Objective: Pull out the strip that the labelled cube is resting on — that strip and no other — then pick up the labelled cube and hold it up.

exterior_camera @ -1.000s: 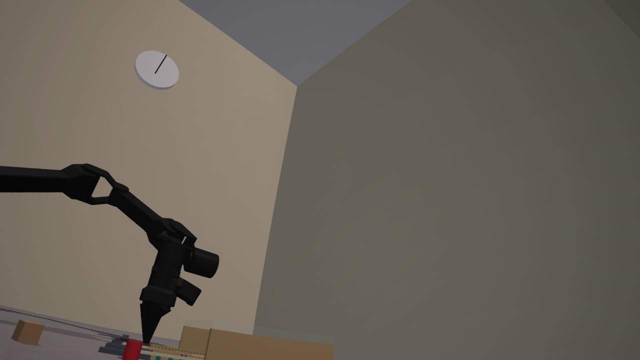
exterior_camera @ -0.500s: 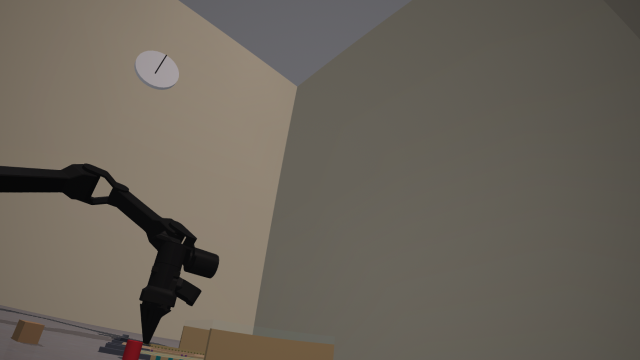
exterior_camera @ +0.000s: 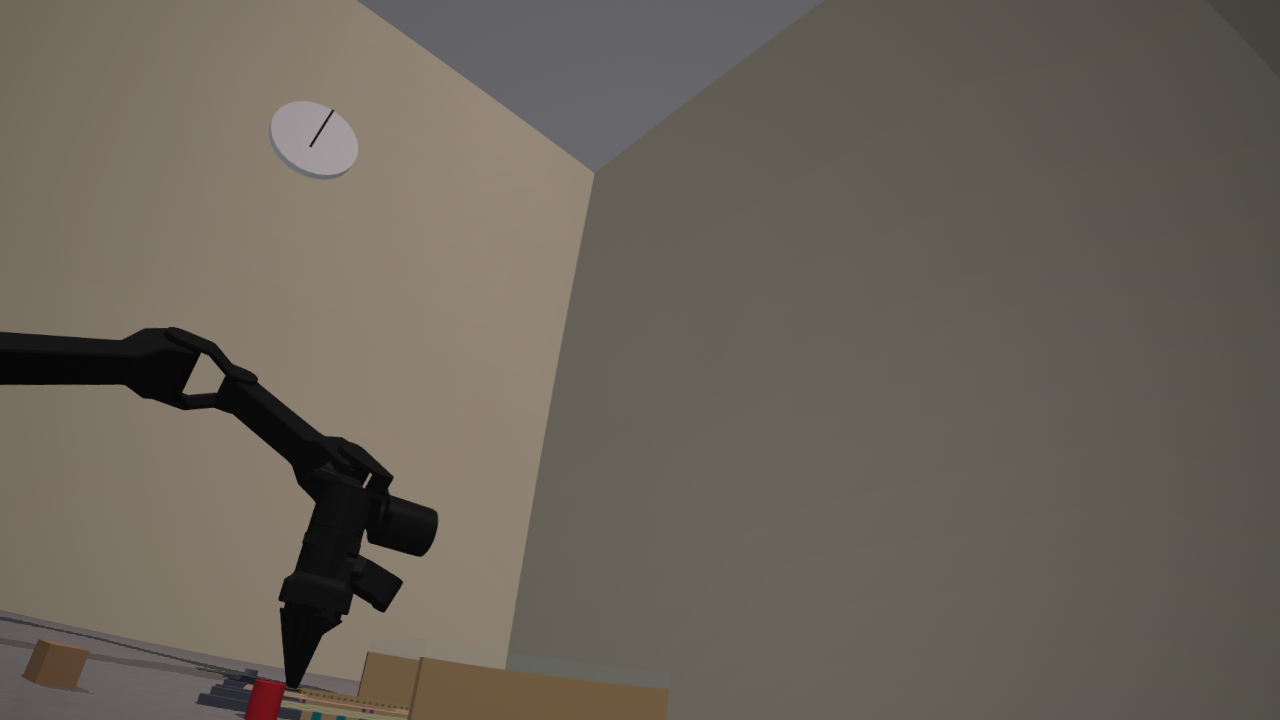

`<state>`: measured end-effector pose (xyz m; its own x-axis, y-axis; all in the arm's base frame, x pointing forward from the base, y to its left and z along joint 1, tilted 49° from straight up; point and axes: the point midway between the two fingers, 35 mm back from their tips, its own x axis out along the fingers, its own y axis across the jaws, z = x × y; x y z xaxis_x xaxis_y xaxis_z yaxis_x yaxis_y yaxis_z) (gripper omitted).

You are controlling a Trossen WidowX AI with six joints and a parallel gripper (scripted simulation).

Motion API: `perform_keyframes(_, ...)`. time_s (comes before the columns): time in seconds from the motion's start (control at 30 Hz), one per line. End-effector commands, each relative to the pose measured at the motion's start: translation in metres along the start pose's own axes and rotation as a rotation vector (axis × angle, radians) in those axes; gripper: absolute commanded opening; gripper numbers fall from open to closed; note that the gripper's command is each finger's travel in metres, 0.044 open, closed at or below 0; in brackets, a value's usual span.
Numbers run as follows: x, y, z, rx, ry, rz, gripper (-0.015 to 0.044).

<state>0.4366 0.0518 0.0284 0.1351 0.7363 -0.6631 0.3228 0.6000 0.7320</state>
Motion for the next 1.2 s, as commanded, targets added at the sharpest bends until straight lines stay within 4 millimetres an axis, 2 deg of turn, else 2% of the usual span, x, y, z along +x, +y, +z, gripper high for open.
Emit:
perform_keyframes(0.0,0.002,0.0004,0.0,0.003,0.001,0.001,0.0)
perform_keyframes(0.97,0.0048,0.0006,0.0017,0.003,0.001,0.001,0.0)
perform_keyframes(1.17,0.0049,0.0003,-0.0046,0.003,0.002,0.001,0.0)
